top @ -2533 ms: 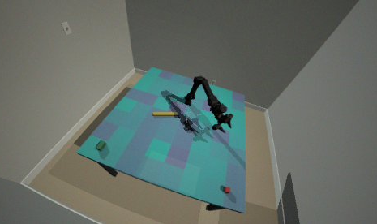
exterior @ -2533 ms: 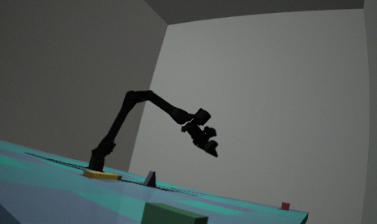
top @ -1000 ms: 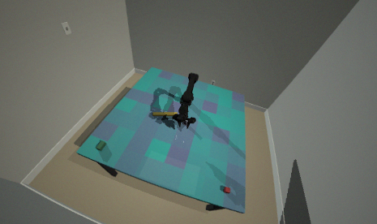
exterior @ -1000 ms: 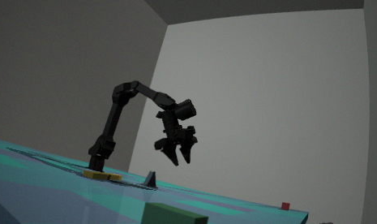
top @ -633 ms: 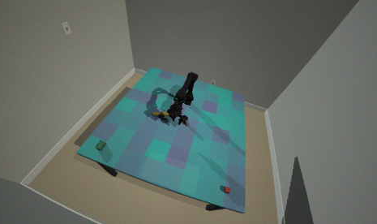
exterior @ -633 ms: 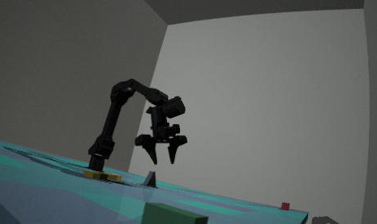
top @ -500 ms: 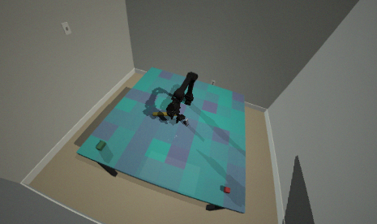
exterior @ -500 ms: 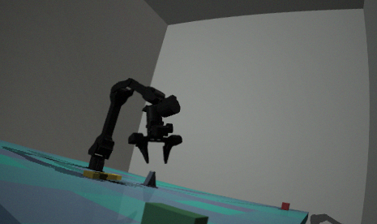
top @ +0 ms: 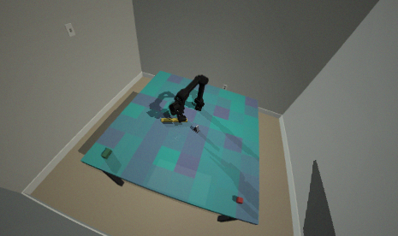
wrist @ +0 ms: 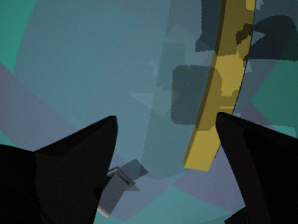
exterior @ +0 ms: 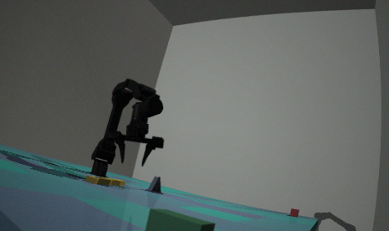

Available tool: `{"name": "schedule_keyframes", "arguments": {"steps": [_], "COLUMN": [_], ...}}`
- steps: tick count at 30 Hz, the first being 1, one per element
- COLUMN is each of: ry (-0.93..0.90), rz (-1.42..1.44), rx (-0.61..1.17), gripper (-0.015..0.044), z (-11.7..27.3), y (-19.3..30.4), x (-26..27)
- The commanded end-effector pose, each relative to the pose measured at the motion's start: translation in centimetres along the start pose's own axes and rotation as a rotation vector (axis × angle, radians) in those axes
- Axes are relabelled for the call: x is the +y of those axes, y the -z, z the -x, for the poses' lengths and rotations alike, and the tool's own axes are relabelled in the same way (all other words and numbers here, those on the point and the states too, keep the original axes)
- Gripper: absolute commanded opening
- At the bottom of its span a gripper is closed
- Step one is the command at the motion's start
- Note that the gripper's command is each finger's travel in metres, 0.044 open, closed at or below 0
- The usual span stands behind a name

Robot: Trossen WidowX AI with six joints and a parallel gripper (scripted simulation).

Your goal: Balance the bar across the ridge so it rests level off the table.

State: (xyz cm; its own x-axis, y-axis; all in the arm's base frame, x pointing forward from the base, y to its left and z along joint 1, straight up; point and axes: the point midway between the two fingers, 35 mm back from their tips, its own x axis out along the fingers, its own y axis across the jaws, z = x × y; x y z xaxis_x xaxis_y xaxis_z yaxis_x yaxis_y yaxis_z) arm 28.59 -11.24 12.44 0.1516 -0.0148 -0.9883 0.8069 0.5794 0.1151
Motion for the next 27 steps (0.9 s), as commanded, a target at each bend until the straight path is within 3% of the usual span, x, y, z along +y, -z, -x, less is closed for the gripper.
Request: {"name": "schedule_keyframes", "arguments": {"steps": [1,11,20,27], "ry": [0.046,0.111,0.111,0.111], "rz": [-0.082,-0.214,-0.214,-0.214], "rx": [0.027,0.062,0.062,0.062], "gripper": [0.0315,0.0315,0.0315,0.0315], "z": [-0.1,0.0,-4.3,-4.6], "y": [0.2,0.4,0.7,0.8], "x": [-2.1,-5.3,-5.8,-5.8]}}
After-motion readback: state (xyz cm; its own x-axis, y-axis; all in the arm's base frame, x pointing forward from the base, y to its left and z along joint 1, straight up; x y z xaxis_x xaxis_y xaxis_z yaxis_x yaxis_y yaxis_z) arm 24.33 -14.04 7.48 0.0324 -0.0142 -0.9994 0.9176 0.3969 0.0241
